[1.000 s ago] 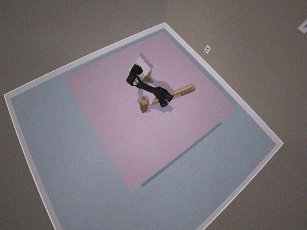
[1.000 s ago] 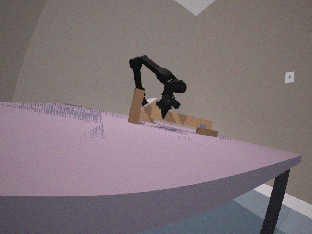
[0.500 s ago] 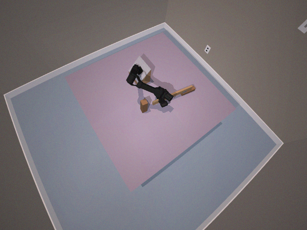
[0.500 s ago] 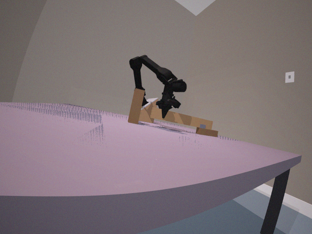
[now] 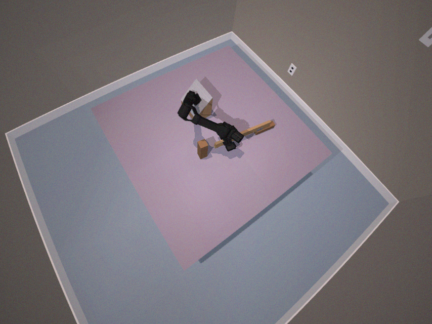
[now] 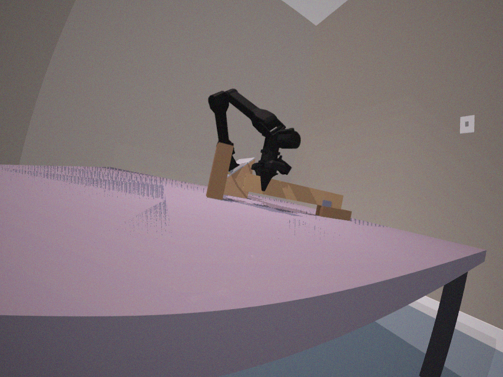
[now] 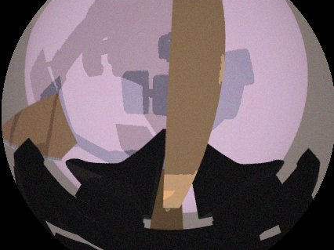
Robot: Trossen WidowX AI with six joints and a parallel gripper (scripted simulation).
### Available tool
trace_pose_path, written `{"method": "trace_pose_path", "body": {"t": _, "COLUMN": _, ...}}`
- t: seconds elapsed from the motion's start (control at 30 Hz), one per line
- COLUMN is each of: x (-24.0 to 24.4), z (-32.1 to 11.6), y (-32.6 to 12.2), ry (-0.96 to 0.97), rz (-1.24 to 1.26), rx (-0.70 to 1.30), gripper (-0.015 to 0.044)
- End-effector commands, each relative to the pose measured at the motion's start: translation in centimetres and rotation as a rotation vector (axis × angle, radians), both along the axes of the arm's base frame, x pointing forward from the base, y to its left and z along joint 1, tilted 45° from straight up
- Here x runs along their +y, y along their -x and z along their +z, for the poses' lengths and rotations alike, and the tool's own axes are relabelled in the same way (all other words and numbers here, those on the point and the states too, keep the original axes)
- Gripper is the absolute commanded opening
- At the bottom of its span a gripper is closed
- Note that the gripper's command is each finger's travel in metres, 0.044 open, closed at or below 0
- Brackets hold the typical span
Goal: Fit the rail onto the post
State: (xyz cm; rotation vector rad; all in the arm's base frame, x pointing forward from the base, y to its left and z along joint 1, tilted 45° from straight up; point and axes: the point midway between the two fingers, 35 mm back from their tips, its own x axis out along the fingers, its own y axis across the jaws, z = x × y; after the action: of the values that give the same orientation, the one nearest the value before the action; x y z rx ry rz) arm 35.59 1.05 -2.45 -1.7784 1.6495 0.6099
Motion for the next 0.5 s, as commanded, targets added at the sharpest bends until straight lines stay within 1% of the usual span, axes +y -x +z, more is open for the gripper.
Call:
{"method": "trace_pose_path", "body": {"t": 0.0, "x": 0.50, "z": 0.25, "y": 0.03, "ry": -0.010, "rz": 0.006, "rx": -0.005, "gripper": 0.0000}}
{"method": "trace_pose_path", "body": {"t": 0.47, "x": 0.37, "z": 0.11, "y": 0.07, "ry": -0.010, "rz": 0.006, "rx": -0.005, "gripper": 0.0000}}
